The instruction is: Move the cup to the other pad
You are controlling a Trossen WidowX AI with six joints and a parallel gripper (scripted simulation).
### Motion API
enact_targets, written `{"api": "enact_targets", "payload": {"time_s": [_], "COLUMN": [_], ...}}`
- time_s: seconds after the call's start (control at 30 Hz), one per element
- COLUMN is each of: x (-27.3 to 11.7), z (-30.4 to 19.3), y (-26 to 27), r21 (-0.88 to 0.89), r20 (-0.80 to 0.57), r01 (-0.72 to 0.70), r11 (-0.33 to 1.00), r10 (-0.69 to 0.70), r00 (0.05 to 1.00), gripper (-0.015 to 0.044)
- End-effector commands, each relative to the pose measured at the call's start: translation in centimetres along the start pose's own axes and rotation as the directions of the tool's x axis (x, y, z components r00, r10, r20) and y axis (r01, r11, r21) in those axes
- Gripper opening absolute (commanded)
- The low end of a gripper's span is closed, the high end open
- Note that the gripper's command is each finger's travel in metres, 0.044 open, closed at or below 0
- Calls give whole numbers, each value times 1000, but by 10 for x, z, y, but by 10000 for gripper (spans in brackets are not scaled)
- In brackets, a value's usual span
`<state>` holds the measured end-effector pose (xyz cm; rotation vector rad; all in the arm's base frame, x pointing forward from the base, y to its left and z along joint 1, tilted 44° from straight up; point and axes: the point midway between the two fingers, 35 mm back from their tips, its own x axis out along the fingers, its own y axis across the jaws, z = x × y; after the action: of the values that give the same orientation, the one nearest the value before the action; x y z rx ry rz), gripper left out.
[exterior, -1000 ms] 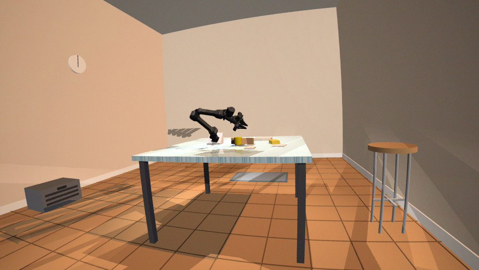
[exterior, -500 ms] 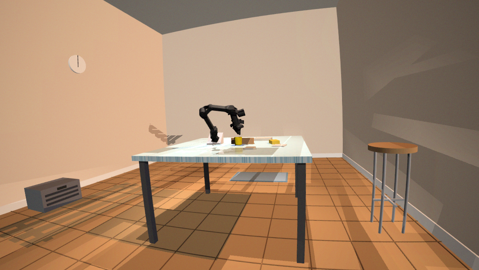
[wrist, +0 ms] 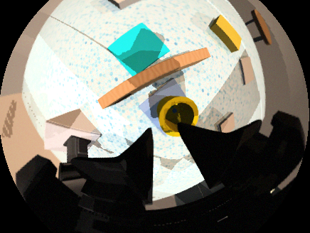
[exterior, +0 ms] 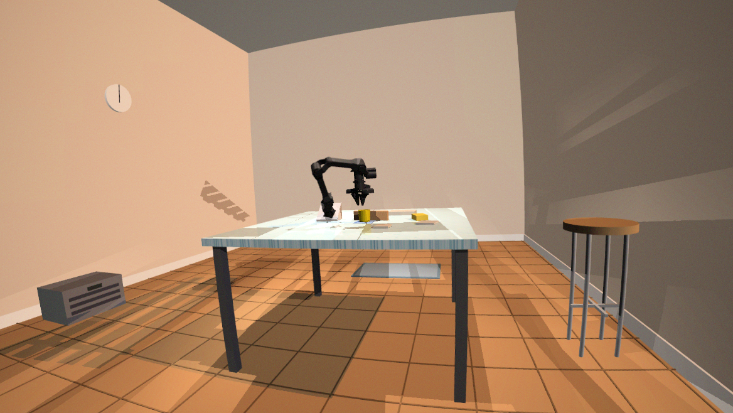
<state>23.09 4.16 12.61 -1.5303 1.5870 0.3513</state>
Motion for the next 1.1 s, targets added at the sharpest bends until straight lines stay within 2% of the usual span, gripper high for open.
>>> {"api": "enact_targets", "payload": {"time_s": [0.0, 1.07], "x": [2, 54], "z": [-1, -1], "y": [-1, -2], "r21": [-11, -10], "r20": [-8, -8], "r01": [3, 5], "r11": [1000, 1000], "r10": [-3, -5], "r00": [1000, 1000], "gripper": [167, 167]}}
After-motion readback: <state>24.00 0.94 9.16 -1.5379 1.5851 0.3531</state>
